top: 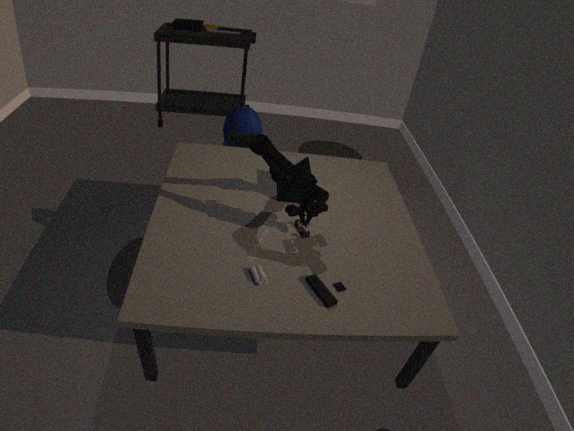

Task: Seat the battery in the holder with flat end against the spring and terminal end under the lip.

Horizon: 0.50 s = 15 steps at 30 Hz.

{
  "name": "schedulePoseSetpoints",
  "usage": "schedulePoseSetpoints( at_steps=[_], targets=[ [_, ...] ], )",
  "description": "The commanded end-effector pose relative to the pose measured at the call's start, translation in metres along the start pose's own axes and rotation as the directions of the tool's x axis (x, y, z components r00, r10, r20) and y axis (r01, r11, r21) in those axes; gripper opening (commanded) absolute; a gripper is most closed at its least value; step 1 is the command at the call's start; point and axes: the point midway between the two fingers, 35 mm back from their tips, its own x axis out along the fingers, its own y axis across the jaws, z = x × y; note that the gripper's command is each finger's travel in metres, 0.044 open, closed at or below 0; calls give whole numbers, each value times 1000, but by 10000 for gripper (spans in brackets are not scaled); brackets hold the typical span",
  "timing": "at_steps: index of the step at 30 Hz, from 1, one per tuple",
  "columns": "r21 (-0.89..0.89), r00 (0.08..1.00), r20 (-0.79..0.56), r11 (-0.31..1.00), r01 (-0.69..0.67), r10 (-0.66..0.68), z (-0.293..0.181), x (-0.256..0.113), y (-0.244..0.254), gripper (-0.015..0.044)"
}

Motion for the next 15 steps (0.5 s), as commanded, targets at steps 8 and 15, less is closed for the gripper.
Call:
schedulePoseSetpoints(
  at_steps=[8,15],
  targets=[
    [-2,996,92,1000,-2,2,-1,10,-4,70],
    [0,993,121,1000,-7,7,-2,13,-3,70]
  ],
)
